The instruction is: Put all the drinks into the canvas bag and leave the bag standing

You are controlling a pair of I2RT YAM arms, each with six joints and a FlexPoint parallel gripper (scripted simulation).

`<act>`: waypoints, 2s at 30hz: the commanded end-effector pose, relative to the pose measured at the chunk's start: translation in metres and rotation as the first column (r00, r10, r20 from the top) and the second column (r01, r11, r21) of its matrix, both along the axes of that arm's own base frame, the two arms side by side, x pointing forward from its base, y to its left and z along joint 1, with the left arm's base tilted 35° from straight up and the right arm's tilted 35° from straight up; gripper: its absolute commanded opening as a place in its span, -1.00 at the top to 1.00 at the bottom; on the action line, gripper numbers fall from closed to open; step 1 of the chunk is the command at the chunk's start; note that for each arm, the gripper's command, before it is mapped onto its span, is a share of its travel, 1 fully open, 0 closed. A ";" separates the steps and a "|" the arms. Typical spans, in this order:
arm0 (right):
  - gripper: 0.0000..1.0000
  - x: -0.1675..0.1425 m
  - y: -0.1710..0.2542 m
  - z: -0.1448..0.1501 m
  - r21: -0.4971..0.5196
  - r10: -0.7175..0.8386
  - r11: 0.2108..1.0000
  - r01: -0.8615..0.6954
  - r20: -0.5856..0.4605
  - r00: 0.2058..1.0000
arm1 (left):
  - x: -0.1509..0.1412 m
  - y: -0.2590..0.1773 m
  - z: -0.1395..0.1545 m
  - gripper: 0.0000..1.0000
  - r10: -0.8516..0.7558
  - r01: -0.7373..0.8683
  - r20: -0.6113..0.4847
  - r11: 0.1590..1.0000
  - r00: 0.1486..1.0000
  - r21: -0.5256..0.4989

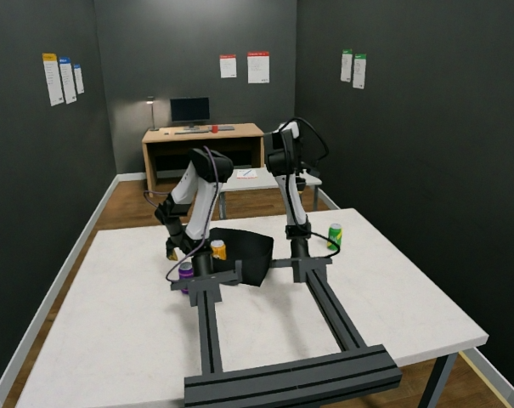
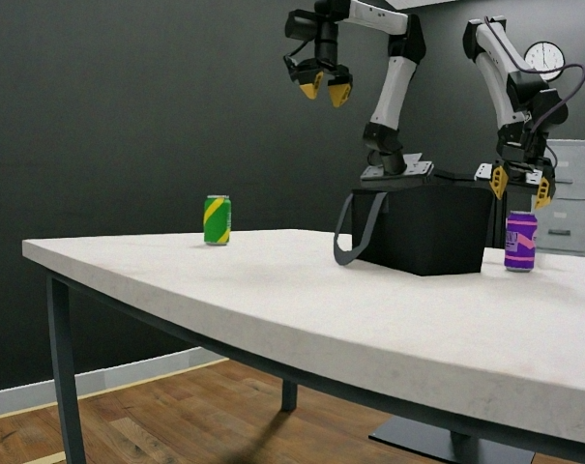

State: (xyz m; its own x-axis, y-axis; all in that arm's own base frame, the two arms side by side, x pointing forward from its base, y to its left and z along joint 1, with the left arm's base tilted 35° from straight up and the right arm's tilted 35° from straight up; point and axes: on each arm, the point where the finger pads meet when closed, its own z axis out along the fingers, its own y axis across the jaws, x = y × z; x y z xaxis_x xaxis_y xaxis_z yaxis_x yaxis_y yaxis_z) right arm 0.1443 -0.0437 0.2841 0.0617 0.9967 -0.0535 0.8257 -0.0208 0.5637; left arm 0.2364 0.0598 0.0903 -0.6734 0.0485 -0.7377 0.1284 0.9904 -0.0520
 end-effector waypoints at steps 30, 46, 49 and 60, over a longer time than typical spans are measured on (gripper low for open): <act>-1.00 0.000 0.002 0.003 -0.006 0.011 1.000 -0.011 0.021 1.000 | -0.024 0.010 -0.003 -0.68 -0.250 0.144 0.298 0.932 0.921 0.334; -1.00 0.000 0.002 0.003 -0.006 0.011 1.000 -0.011 0.021 1.000 | -0.015 0.007 -0.028 -0.68 -0.217 0.141 0.264 0.949 0.940 0.281; -1.00 0.000 0.002 0.003 -0.006 0.011 1.000 -0.011 0.021 1.000 | -0.008 0.014 -0.026 -0.68 -0.212 0.117 0.283 0.941 0.936 0.316; -1.00 0.000 0.002 0.003 -0.006 0.011 1.000 -0.011 0.021 1.000 | 0.003 0.016 -0.041 -0.68 -0.210 0.112 0.290 0.941 0.934 0.321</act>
State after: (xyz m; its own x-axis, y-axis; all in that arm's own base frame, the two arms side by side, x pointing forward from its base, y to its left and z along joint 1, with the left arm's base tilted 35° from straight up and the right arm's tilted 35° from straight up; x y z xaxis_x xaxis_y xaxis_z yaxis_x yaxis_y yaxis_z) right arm 0.1443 -0.0437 0.2841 0.0616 0.9967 -0.0535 0.8257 -0.0208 0.5637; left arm 0.2300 0.0676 0.0476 -0.4012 0.3639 -0.8406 0.2828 0.9221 0.2642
